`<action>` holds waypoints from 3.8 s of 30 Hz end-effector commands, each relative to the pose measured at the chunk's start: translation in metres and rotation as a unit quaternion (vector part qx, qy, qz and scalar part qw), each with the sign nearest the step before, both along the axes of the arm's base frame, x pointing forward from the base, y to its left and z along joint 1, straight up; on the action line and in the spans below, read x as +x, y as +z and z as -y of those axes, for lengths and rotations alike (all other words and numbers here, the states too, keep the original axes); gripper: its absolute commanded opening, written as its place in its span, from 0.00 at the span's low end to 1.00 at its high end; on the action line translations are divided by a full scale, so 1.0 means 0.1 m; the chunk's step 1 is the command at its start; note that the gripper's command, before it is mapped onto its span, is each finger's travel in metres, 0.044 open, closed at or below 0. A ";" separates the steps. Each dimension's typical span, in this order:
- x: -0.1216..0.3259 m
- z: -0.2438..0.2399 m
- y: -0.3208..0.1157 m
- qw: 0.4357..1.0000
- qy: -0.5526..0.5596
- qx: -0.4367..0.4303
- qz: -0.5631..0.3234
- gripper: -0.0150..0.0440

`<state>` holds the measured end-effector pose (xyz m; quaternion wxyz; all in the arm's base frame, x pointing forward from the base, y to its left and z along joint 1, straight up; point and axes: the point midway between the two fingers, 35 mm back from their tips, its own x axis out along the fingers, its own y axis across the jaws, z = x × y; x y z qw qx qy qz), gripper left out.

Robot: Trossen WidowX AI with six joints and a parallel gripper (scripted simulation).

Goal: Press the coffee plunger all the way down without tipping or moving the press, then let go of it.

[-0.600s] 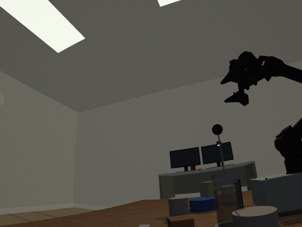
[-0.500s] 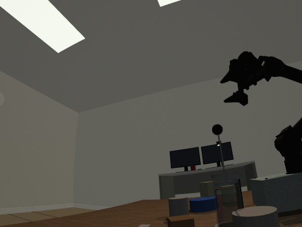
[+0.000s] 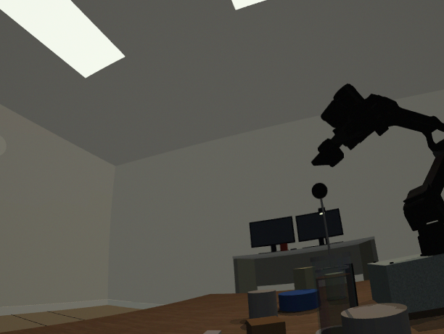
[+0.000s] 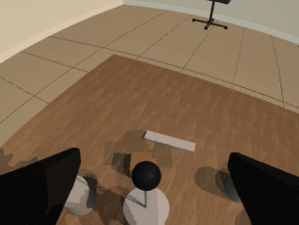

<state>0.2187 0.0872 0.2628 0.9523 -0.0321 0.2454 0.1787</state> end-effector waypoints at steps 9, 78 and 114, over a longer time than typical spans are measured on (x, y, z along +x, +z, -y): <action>-0.02 -0.04 -0.58 1.000 0.016 -0.014 0.002 1.00; 0.37 -0.20 -1.05 1.000 0.016 -0.014 0.004 0.46; 0.50 -0.26 -1.63 1.000 0.016 -0.014 0.004 0.46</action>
